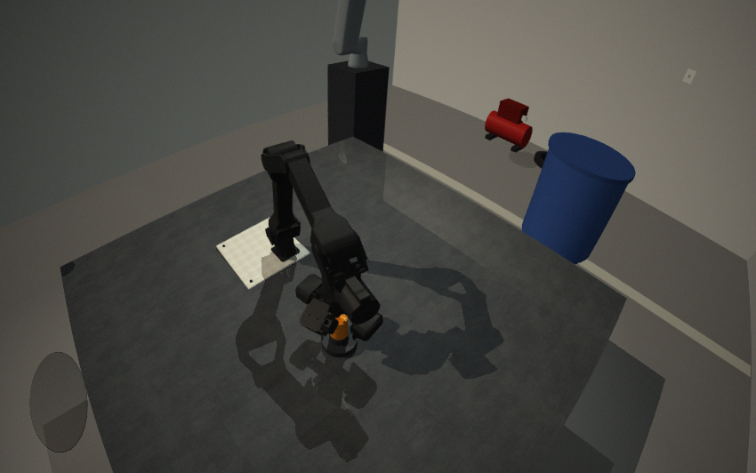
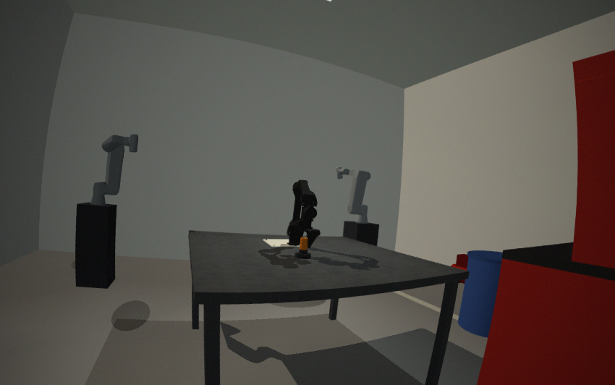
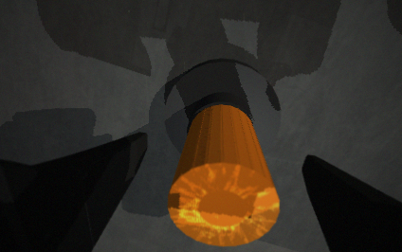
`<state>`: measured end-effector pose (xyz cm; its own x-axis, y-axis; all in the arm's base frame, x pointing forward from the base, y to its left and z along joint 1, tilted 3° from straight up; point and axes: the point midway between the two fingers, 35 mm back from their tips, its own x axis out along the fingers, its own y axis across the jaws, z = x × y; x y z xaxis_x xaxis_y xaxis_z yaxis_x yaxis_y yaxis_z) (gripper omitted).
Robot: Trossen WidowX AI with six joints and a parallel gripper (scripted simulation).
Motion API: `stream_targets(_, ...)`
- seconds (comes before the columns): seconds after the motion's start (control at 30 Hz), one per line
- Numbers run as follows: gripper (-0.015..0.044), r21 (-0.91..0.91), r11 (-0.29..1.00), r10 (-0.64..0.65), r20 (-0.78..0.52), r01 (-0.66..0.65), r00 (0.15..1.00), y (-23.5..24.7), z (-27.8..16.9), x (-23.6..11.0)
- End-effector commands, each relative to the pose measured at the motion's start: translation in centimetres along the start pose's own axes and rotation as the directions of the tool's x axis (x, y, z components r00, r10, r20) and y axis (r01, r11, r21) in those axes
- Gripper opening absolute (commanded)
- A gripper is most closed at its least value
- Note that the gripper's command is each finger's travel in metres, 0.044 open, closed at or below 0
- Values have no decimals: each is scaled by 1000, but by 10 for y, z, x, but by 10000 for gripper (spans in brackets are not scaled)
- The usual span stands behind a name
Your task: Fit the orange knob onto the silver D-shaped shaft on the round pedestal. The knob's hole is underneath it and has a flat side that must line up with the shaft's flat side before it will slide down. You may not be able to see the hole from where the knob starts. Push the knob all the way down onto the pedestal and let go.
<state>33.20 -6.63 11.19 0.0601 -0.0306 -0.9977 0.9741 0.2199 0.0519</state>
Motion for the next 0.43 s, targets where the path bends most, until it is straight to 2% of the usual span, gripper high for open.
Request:
stream_targets(0.0,440,0,1000,12,5,-12,1000,5,2,-35)
stream_targets(0.17,440,0,1000,12,5,-12,1000,0,0,-87)
stream_targets(0.4,440,0,1000,13,5,-13,1000,3,2,-89)
